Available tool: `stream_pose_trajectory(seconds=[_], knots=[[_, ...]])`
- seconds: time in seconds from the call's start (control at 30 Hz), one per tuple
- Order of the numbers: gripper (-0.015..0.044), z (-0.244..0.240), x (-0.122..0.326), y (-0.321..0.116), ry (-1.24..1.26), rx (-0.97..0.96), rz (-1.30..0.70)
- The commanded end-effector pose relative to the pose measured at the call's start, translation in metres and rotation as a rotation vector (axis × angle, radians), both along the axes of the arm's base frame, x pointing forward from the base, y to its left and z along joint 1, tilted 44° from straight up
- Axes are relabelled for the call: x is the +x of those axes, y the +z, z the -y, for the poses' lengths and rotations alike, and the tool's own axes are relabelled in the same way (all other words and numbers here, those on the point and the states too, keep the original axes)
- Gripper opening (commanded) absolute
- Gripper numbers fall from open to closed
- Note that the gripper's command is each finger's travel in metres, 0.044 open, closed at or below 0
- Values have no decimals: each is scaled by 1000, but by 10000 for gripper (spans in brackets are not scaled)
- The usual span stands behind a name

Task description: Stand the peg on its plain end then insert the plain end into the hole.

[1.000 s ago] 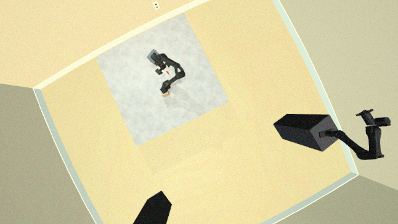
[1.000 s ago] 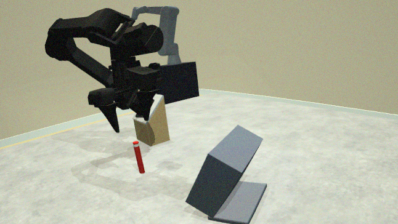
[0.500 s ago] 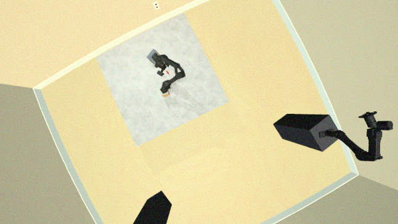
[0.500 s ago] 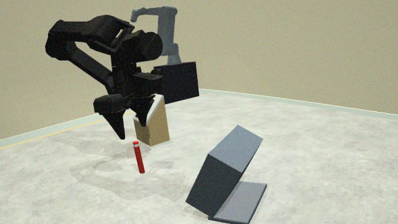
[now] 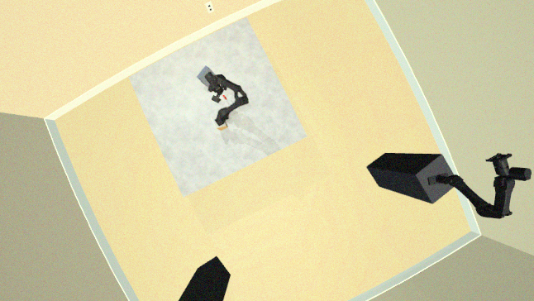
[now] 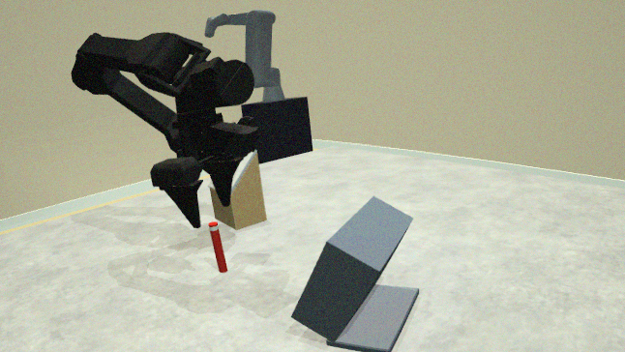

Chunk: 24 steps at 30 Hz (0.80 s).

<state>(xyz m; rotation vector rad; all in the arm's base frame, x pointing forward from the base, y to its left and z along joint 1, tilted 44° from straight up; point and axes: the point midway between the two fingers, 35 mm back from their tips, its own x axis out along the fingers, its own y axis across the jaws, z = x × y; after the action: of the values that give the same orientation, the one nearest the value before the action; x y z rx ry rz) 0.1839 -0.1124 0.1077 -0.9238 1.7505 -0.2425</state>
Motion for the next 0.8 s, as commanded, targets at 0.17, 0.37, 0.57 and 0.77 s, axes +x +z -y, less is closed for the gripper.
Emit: stream_pose_trajectory(seconds=[0.17, 0.37, 0.57, 0.77], knots=[[440, 10, -1, -11, 4, -1, -6], [440, 17, -2, -18, 4, -1, -6], [440, 24, -4, -25, 4, -2, -6], [440, 31, -6, -31, 4, -4, -6]])
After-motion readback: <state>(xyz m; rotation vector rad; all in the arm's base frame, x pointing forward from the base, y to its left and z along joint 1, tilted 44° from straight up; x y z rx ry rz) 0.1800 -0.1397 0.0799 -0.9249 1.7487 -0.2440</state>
